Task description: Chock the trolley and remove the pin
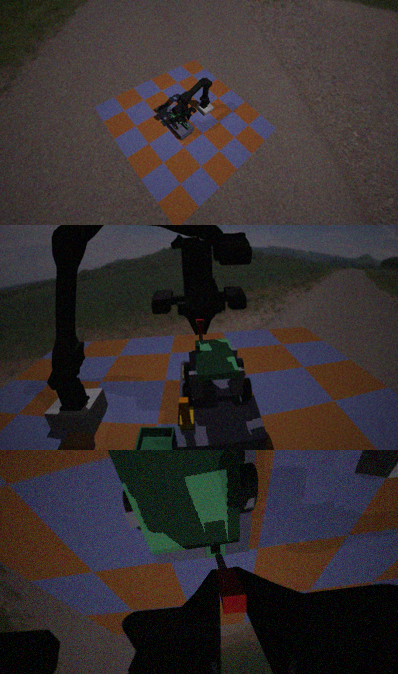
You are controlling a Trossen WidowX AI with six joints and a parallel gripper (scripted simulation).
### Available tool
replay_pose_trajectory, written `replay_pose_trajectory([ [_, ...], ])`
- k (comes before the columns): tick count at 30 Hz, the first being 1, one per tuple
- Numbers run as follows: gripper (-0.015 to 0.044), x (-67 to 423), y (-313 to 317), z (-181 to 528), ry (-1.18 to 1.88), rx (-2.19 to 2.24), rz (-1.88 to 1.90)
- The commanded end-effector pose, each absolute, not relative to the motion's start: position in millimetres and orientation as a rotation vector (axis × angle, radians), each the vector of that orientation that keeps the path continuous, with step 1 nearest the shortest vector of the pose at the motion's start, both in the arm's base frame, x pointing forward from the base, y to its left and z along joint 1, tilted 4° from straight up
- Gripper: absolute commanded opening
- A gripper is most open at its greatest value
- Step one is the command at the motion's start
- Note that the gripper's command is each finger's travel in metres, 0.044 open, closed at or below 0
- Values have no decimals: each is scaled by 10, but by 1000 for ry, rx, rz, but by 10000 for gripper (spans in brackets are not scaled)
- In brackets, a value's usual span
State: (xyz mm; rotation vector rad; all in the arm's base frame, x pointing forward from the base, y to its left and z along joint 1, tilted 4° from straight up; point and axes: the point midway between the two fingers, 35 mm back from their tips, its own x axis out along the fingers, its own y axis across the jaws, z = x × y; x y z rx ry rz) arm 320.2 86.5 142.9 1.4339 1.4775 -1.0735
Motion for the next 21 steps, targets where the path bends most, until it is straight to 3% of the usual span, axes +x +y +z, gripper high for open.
replay_pose_trajectory([
  [1,0,3215,902,1461,1479,1437,-1060],
  [21,0,3203,1170,1518,1480,1439,-1059],
])
